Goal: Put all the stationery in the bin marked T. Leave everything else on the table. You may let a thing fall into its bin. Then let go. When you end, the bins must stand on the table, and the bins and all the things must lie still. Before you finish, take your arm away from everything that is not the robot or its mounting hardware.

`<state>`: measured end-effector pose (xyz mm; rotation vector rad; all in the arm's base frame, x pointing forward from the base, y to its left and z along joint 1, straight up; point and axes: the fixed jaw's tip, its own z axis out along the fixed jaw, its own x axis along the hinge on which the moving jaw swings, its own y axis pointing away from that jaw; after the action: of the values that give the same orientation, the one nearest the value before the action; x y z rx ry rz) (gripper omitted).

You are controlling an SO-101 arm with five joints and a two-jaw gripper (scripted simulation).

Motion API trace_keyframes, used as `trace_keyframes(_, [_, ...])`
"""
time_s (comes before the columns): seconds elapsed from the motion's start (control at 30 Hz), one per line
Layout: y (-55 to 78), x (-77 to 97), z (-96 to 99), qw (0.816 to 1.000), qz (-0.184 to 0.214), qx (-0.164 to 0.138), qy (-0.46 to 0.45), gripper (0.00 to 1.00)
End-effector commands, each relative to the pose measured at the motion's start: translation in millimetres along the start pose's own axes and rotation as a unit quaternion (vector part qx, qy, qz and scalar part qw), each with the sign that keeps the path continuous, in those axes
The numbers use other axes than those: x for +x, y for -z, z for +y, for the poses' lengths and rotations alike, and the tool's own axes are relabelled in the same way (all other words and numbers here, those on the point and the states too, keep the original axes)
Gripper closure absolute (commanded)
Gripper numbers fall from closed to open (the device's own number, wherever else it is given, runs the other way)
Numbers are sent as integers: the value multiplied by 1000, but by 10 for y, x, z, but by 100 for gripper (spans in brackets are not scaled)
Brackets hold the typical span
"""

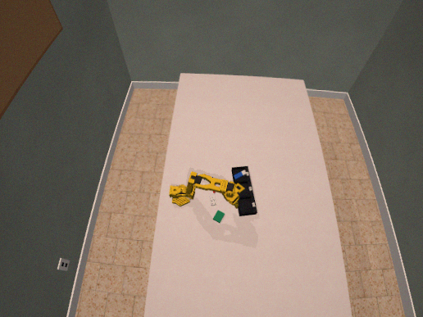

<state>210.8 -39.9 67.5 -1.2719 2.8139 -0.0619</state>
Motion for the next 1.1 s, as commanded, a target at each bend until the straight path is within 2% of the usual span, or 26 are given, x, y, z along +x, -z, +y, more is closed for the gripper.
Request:
trace_keyframes(0.0, [103, 203, -64, 999, -13, 38, 33, 68])
trace_keyframes(0.23, [72, 506, -15, 997, 1, 25, 77, 67])
trace_keyframes(0.3, [72, 506, -15, 997, 1, 25, 77, 67])
trace_keyframes(0.53, [50, 687, 41, 994, 7, 15, 105, 66])
trace_keyframes(0.73, [41, 755, 67, 993, 9, 11, 116, 65])
trace_keyframes(1.03, [39, 770, 73, 993, 10, 10, 119, 65])
trace_keyframes(1.07, [-6, 780, 101, 992, 11, -6, 126, 65])
